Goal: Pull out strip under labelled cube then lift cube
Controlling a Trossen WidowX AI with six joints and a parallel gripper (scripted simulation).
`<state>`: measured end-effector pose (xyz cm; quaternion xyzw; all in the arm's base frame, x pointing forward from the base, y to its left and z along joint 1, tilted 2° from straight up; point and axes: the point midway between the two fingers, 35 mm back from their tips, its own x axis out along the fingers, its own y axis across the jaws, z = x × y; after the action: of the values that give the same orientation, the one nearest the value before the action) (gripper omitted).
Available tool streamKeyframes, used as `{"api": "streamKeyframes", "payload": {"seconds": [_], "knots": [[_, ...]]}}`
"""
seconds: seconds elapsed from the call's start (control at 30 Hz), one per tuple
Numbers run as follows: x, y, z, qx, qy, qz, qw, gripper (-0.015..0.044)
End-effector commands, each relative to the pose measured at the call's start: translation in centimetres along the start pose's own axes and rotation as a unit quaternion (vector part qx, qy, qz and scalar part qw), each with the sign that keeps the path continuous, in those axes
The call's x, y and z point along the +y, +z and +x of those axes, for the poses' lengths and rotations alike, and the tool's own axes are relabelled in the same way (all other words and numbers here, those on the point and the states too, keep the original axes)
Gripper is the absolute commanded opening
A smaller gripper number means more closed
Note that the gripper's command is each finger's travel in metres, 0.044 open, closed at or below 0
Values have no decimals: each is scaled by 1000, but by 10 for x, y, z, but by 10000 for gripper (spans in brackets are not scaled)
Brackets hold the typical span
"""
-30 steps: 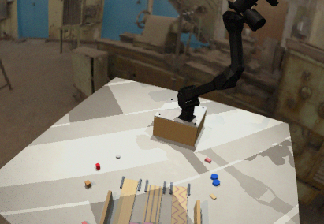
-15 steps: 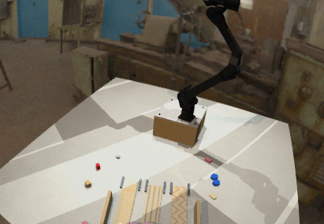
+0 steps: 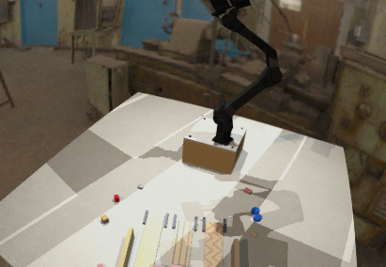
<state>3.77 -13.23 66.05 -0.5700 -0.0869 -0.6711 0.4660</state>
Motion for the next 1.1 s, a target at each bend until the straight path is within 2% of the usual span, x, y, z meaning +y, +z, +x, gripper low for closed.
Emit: {"api": "streamKeyframes", "payload": {"seconds": [0.0, 0.23, 0.47, 0.77, 1.07], "knots": [[67, -2, -8, -4, 97, 97, 991, 400], [163, 15, -41, 1, 233, 229, 945, 400], [239, 47, -95, 11, 358, 324, 876, 400], [320, 102, -214, 37, 544, 408, 732, 400], [347, 143, -361, 74, 704, 420, 568, 400]]}}
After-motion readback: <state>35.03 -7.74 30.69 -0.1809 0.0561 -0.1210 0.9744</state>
